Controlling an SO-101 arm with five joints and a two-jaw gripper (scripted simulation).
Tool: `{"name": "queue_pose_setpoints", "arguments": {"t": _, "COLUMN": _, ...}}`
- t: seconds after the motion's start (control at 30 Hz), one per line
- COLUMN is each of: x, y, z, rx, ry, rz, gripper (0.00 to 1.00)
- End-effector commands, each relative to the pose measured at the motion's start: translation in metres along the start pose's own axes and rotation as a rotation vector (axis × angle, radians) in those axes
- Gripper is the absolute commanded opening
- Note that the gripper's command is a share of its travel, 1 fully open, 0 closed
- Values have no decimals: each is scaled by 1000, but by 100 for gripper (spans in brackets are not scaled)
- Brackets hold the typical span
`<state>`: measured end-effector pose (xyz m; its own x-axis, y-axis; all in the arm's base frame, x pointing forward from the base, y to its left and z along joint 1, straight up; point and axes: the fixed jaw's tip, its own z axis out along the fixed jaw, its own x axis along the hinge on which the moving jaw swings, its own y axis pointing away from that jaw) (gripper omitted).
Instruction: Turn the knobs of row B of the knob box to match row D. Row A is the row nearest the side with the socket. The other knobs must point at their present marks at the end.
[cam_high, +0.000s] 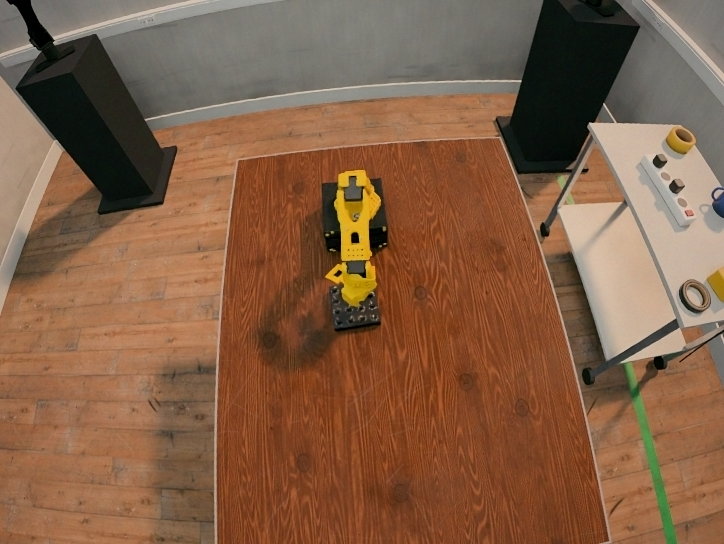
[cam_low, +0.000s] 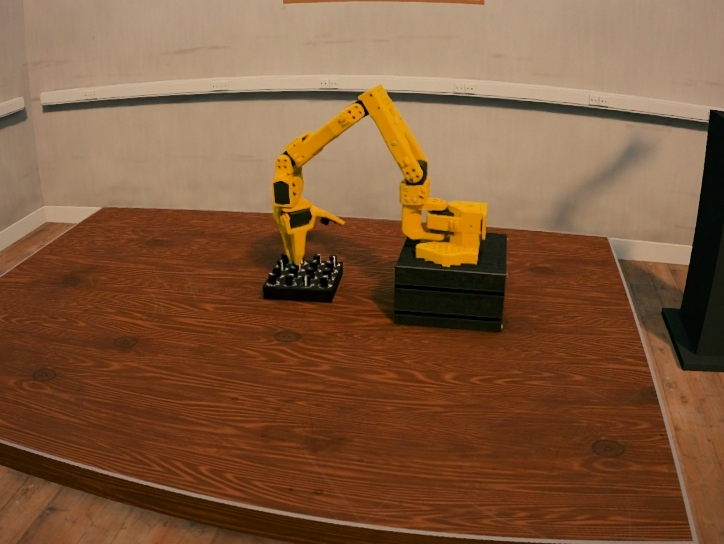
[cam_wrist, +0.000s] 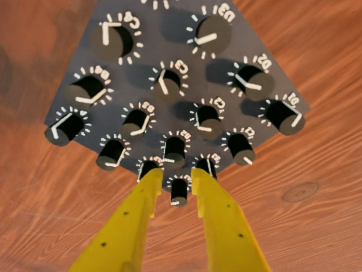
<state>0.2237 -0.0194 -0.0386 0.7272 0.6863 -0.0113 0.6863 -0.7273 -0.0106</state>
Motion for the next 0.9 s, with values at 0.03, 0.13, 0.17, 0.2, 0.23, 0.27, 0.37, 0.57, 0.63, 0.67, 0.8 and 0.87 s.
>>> {"name": "queue_pose_setpoints", "arguments": {"t": 0.03, "x": 1, "y": 2, "z": -9, "rx": -9, "ry": 10, "rz": 9, "gripper": 8}}
{"name": "queue_pose_setpoints", "arguments": {"t": 0.13, "x": 0, "y": 2, "z": -11, "rx": -9, "ry": 10, "rz": 9, "gripper": 8}}
{"name": "queue_pose_setpoints", "arguments": {"t": 0.17, "x": 0, "y": 2, "z": -12, "rx": -9, "ry": 10, "rz": 9, "gripper": 8}}
{"name": "queue_pose_setpoints", "arguments": {"t": 0.2, "x": 0, "y": 2, "z": -12, "rx": -9, "ry": 10, "rz": 9, "gripper": 8}}
{"name": "queue_pose_setpoints", "arguments": {"t": 0.23, "x": 0, "y": 1, "z": -13, "rx": -9, "ry": 10, "rz": 9, "gripper": 8}}
{"name": "queue_pose_setpoints", "arguments": {"t": 0.27, "x": 0, "y": 1, "z": -13, "rx": -9, "ry": 10, "rz": 9, "gripper": 8}}
{"name": "queue_pose_setpoints", "arguments": {"t": 0.37, "x": 0, "y": 1, "z": -13, "rx": -9, "ry": 10, "rz": 9, "gripper": 8}}
{"name": "queue_pose_setpoints", "arguments": {"t": 0.57, "x": 0, "y": 1, "z": -13, "rx": -9, "ry": 10, "rz": 9, "gripper": 8}}
{"name": "queue_pose_setpoints", "arguments": {"t": 0.63, "x": 0, "y": 1, "z": -13, "rx": -9, "ry": 10, "rz": 9, "gripper": 8}}
{"name": "queue_pose_setpoints", "arguments": {"t": 0.67, "x": -1, "y": 0, "z": -14, "rx": -9, "ry": 10, "rz": 9, "gripper": 8}}
{"name": "queue_pose_setpoints", "arguments": {"t": 0.8, "x": -5, "y": -4, "z": -14, "rx": -9, "ry": 10, "rz": 9, "gripper": 8}}
{"name": "queue_pose_setpoints", "arguments": {"t": 0.87, "x": -8, "y": -7, "z": -15, "rx": -9, "ry": 10, "rz": 9, "gripper": 8}}
